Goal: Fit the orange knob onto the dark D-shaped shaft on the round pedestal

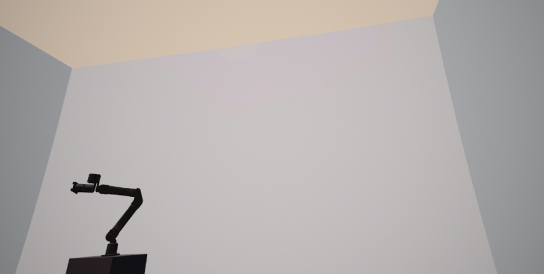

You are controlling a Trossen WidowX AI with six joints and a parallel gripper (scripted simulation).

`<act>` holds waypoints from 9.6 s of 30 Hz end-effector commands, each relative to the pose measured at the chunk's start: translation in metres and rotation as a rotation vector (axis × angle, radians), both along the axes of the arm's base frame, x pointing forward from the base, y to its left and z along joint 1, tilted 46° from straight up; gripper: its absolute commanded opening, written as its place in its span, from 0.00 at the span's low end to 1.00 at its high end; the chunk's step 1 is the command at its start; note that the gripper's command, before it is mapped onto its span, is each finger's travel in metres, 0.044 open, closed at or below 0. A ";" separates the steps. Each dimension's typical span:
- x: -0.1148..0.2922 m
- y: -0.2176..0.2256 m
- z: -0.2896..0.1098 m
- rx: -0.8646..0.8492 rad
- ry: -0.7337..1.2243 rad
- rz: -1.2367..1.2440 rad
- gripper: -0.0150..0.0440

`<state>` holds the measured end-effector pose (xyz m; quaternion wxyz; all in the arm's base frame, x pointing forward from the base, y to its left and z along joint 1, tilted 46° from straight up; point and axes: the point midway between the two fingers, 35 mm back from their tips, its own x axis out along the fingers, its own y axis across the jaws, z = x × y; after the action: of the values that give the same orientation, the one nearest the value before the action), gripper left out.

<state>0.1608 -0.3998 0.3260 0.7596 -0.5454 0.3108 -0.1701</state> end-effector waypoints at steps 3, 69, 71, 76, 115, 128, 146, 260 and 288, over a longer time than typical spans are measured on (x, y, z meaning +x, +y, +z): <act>0.087 0.033 -0.046 0.286 -0.036 0.067 1.00; 0.094 0.505 -0.405 0.371 0.366 -0.664 1.00; 0.094 0.503 -0.407 0.371 0.366 -0.664 1.00; 0.095 0.499 -0.410 0.371 0.366 -0.664 1.00; 0.101 0.455 -0.453 0.370 0.365 -0.664 1.00; 0.101 0.443 -0.464 0.368 0.364 -0.665 0.96; 0.101 0.443 -0.463 0.368 0.364 -0.665 0.39; 0.157 0.374 -0.301 0.366 0.356 -0.669 0.25; 0.159 0.376 -0.300 0.269 0.512 -0.557 0.25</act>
<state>0.3178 -0.0234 0.0259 0.6561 -0.3411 0.6415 -0.2040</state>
